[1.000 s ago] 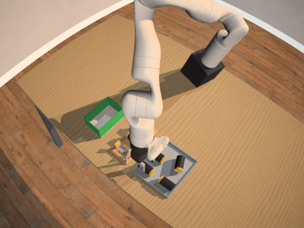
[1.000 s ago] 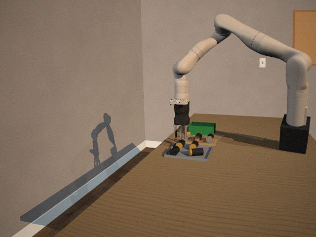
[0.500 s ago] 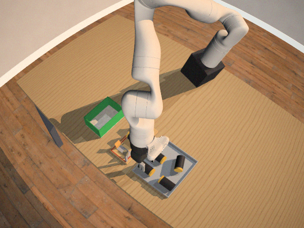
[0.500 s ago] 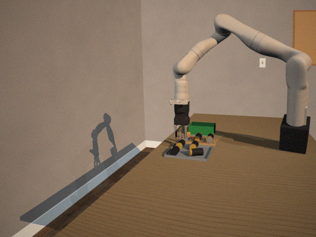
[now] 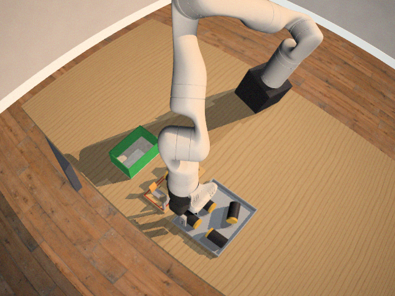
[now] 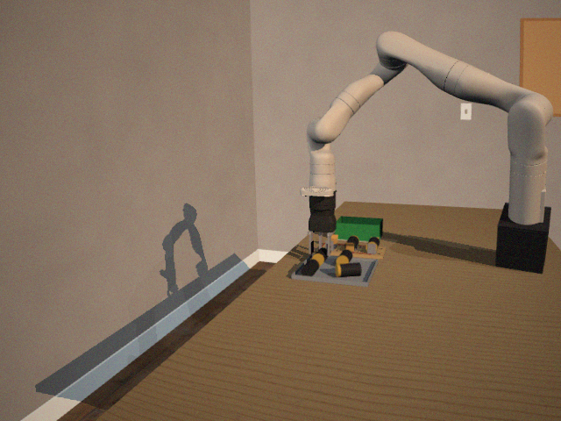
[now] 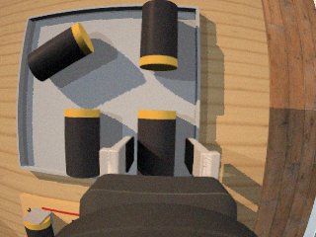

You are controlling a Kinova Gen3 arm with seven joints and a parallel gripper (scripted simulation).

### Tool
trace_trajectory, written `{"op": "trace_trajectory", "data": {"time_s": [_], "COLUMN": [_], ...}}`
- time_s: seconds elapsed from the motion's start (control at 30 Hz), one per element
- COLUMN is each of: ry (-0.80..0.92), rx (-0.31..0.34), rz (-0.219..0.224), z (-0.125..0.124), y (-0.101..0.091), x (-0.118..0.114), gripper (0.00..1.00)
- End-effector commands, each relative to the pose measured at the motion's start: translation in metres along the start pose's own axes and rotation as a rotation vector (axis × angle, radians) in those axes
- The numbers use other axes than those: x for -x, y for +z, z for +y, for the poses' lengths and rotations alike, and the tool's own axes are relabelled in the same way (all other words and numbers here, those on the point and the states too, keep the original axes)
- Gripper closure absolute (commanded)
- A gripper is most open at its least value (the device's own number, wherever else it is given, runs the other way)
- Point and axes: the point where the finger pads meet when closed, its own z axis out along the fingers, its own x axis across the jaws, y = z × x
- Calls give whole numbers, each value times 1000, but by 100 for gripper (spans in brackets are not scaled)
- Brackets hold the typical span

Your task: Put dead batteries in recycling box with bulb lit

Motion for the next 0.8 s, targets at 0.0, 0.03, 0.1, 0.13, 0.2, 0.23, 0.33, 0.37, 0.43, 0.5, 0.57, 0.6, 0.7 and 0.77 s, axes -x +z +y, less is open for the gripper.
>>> {"op": "trace_trajectory", "data": {"time_s": [0.0,0.03,0.1,0.13,0.2,0.23,0.33,0.37,0.43,0.5,0.57,0.6,0.7,0.77], "ry": [-3,-3,-3,-3,-3,-3,-3,-3,-3,-3,-3,-3,-3,-3], "rx": [-4,-4,-4,-4,-4,-4,-4,-4,-4,-4,-4,-4,-4,-4], "rz": [-7,-7,-7,-7,-7,-7,-7,-7,-7,-7,-7,-7,-7,-7], "z": [-3,-3,-3,-3,-3,-3,-3,-3,-3,-3,-3,-3,-3,-3], "y": [5,5,5,6,8,10,11,13,15,15,15,15,15,15], "x": [2,2,2,2,2,2,2,2,2,2,2,2,2,2], "gripper": [10,10,10,10,10,10,10,10,10,10,10,10,10,43]}}
